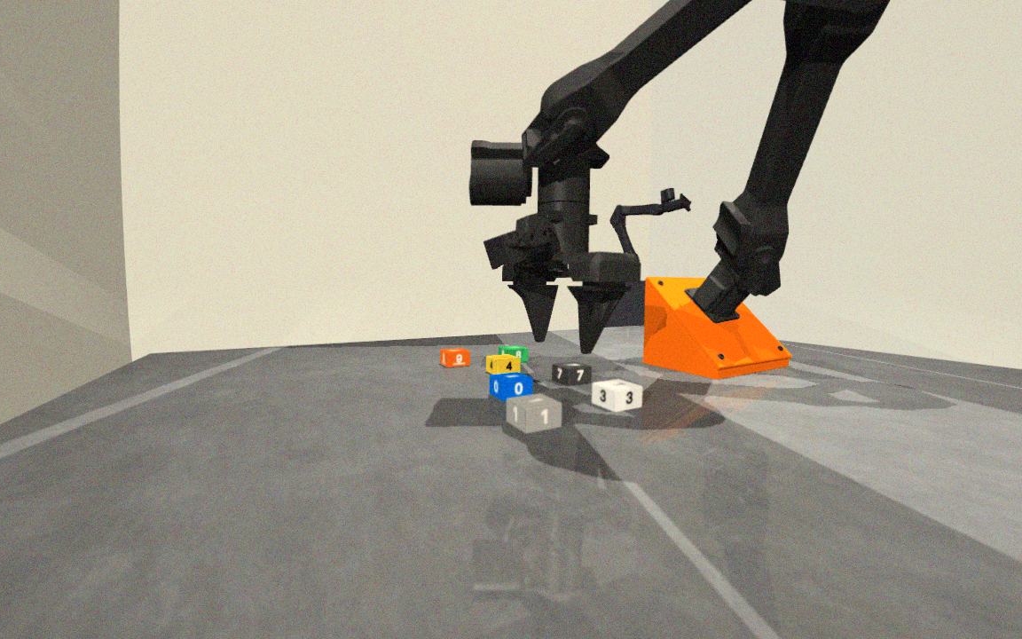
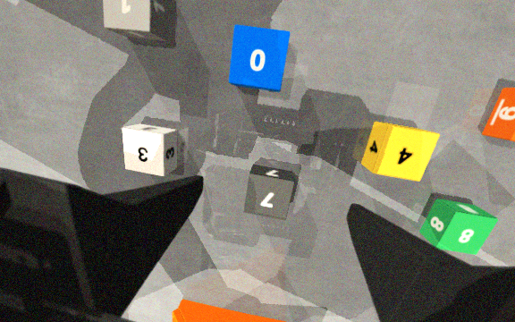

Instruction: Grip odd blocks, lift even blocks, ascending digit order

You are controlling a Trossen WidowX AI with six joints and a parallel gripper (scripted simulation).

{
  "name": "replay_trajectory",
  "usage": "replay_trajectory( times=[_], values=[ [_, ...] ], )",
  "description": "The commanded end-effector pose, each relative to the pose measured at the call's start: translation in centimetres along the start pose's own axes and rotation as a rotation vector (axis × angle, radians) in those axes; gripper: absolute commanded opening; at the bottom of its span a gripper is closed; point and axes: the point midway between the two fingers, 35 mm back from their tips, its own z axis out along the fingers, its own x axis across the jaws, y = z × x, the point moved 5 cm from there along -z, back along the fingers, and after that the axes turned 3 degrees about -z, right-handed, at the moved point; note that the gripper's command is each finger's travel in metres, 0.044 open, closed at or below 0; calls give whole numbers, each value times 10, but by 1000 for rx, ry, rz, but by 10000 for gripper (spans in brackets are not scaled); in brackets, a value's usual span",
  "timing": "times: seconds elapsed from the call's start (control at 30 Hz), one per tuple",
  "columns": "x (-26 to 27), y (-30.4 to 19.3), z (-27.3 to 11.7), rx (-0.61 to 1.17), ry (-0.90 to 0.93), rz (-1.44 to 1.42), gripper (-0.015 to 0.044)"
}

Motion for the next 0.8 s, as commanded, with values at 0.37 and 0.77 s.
replay_trajectory(
  times=[0.37, 0.77],
  values=[
    [1, -1, 25, 2, 6, 7, 400],
    [1, -2, 32, 2, 7, 7, 242]
  ],
)
